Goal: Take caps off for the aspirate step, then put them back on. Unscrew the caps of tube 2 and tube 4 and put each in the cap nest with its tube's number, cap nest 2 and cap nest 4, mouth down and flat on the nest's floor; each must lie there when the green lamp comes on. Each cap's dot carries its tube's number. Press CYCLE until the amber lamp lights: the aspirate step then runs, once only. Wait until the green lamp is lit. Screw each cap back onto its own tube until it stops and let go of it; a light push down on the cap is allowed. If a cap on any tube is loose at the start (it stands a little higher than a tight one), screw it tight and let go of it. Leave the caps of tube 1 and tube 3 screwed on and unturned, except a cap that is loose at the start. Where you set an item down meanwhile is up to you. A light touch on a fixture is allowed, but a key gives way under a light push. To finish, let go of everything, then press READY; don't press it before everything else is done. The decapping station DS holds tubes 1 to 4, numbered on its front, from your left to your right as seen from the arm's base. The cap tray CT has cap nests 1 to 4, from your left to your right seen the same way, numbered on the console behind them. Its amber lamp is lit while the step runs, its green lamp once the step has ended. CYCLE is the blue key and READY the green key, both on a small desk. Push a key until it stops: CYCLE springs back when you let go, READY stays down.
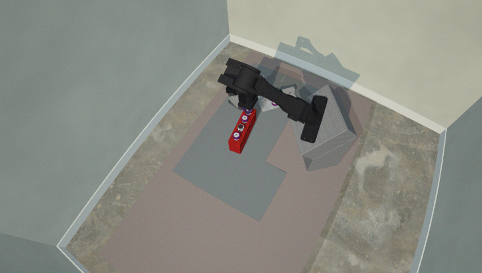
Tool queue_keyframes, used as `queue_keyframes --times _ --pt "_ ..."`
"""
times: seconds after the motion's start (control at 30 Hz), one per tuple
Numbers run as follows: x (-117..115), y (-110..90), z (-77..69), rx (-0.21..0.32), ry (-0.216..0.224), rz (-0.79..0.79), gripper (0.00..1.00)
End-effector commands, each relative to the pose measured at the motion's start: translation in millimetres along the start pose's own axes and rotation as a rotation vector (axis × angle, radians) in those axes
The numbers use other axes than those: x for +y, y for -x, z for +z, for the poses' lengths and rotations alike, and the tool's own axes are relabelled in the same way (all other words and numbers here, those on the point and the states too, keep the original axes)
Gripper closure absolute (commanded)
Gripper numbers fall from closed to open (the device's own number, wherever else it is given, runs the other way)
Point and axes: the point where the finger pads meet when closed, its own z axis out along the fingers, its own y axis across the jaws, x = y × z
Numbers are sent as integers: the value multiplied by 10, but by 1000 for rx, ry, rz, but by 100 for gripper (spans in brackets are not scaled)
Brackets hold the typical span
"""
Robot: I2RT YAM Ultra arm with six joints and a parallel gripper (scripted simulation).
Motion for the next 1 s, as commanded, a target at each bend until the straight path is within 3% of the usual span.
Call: queue_keyframes --times 0.0,0.17,0.23,0.73,0.8,0.97 --pt "-7 20 -22 -7 -3 -253 100" --pt "-7 20 -23 -7 -4 -503 100" --pt "-7 20 -23 -7 -4 -503 100" --pt "-7 20 -25 -5 -7 -1253 100" --pt "-7 20 -25 -5 -7 -1253 100" --pt "-7 20 -26 -5 -7 -1470 100"
